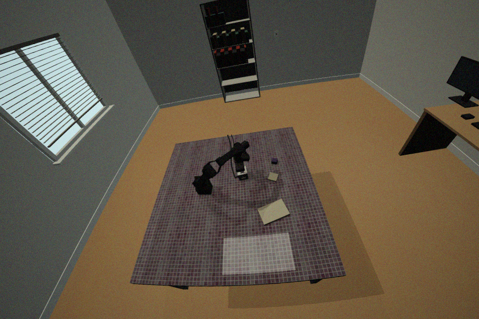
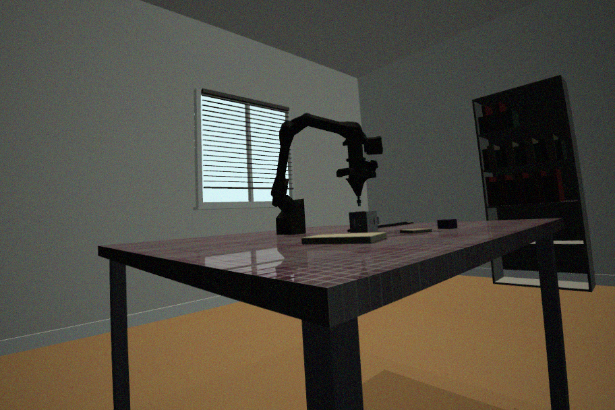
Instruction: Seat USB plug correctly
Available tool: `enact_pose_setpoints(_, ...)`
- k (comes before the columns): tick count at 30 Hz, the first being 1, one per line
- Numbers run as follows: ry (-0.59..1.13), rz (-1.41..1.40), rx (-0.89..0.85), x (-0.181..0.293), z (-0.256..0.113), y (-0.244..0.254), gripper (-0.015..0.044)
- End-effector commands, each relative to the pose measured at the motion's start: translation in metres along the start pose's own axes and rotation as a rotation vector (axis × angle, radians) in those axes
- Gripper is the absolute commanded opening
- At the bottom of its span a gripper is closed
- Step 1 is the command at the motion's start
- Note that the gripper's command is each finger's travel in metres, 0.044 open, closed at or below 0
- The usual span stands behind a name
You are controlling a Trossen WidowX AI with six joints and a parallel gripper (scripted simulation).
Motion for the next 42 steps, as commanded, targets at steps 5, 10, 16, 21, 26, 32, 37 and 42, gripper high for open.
enact_pose_setpoints(5, 0.000, 0.210, 0.000, 0.0001, 0.0000, -0.0001, 0.0000)
enact_pose_setpoints(10, 0.000, 0.341, 0.000, 0.0001, 0.0000, -0.0001, 0.0000)
enact_pose_setpoints(16, 0.000, 0.498, 0.000, 0.0001, 0.0000, 0.0000, 0.0000)
enact_pose_setpoints(21, 0.000, 0.629, 0.000, 0.0001, 0.0000, 0.0000, 0.0000)
enact_pose_setpoints(26, 0.000, 0.760, 0.000, 0.0001, 0.0000, 0.0000, 0.0000)
enact_pose_setpoints(32, 0.000, 0.917, 0.000, 0.0001, 0.0000, 0.0000, 0.0000)
enact_pose_setpoints(37, 0.000, 1.048, 0.000, 0.0001, 0.0001, 0.0000, 0.0000)
enact_pose_setpoints(42, 0.000, 1.178, 0.001, 0.0001, 0.0001, 0.0000, 0.0000)
Point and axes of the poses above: the point midway between the two fingers, 35 mm back from their tips, its own z axis out along the fingers, its own y axis across the jaws, x = y × z, the point moved 9 cm from there along -z, back along the fingers, and after that the axes turned 3 degrees about z, right-handed, at the moved point
